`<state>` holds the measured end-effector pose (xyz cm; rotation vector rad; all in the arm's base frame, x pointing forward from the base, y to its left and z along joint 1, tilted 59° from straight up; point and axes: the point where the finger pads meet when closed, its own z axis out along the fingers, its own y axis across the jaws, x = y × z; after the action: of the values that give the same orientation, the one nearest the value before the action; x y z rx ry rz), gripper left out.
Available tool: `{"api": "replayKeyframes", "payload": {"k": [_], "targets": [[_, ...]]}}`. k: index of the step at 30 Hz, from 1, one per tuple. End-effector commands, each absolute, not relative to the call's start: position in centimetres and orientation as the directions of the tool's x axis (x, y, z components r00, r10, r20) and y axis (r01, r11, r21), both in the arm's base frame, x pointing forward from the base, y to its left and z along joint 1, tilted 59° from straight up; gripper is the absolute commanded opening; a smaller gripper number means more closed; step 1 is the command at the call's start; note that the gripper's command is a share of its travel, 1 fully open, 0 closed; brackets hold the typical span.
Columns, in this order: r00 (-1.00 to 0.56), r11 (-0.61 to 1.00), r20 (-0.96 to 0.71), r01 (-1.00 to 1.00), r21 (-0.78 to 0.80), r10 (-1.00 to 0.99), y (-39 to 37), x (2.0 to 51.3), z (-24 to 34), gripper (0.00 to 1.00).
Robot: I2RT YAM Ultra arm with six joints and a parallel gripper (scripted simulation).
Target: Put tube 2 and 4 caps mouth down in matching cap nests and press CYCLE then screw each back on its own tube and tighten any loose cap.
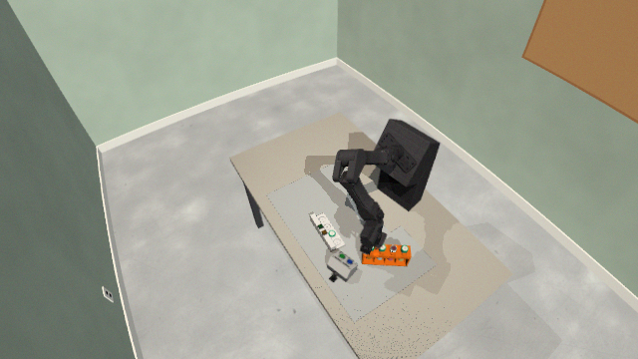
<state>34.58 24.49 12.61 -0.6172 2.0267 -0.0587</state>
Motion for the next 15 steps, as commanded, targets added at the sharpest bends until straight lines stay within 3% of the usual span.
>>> {"api": "replayKeyframes", "payload": {"k": [1, 2, 15], "targets": [[-0.405, 0.891, -0.821, -0.382, -0.247, -0.402, 24.63, 34.48, 12.93, 0.49], [-0.405, 0.891, -0.821, -0.382, -0.247, -0.402, 24.63, 34.48, 12.93, 0.00], [-0.405, 0.891, -0.821, -0.382, -0.247, -0.402, 24.63, 34.48, 12.93, 0.00]]}}
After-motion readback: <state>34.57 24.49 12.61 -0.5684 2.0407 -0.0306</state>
